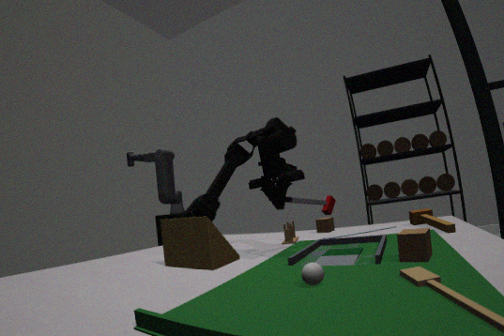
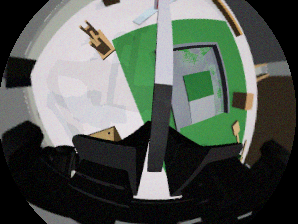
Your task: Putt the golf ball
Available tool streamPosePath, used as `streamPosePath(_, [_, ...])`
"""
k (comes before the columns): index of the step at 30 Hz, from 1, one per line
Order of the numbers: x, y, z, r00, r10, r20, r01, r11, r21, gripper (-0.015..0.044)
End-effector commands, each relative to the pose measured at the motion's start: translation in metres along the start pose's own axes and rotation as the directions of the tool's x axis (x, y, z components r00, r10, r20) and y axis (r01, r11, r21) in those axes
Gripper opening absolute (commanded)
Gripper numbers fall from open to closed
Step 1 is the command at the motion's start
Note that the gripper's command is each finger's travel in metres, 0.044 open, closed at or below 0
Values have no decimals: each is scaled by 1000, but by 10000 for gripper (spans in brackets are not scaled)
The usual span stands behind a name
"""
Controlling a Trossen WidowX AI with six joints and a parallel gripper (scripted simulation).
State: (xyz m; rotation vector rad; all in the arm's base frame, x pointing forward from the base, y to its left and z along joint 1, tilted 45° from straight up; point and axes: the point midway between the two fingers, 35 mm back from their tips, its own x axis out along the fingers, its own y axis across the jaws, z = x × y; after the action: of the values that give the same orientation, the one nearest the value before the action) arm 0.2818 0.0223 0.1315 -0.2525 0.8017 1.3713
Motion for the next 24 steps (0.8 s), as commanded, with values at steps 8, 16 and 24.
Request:
streamPosePath(8, [-18, -36, -57, 998, -44, -33, 52, 953, 300, 0])
streamPosePath(16, [-28, -56, -111, 996, -54, -72, 83, 856, 510, 0])
streamPosePath(24, [-36, -66, -169, 994, -47, -101, 104, 713, 693, 0])
